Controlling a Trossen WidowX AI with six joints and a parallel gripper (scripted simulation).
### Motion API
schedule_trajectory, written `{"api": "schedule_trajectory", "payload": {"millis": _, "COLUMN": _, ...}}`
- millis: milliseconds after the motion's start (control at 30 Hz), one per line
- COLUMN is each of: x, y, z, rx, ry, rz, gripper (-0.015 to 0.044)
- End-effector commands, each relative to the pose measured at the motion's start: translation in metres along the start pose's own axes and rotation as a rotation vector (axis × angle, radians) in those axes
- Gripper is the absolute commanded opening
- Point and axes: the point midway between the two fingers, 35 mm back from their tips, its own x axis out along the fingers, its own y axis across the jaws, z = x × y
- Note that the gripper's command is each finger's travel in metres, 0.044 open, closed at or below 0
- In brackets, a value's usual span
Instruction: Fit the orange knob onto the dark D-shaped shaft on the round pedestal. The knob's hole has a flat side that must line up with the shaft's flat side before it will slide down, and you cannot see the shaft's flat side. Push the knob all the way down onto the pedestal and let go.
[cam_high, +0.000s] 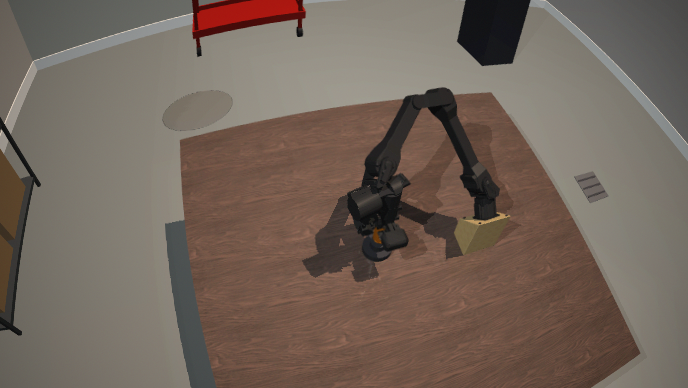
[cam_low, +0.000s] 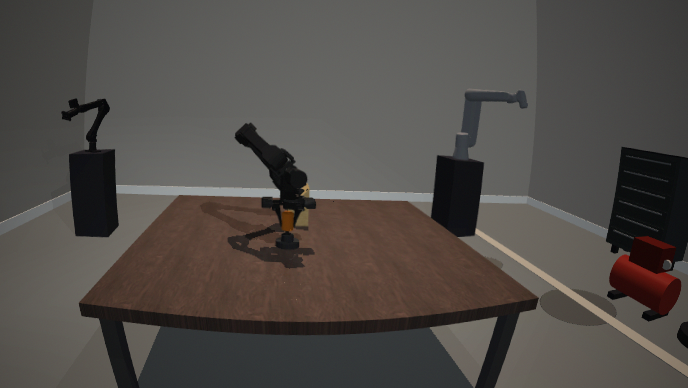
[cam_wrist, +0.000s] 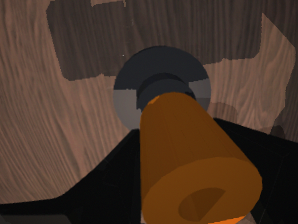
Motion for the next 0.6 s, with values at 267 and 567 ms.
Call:
{"api": "schedule_trajectory", "payload": {"millis": 267, "x": -0.0004, "y": 0.0009, "z": 0.0036, "rx": 0.000, "ry": -0.008, "rz": -0.004, "gripper": 0.0000}}
{"api": "schedule_trajectory", "payload": {"millis": 567, "x": 0.0005, "y": 0.0003, "z": 0.0026, "rx": 0.000, "ry": -0.008, "rz": -0.004, "gripper": 0.0000}}
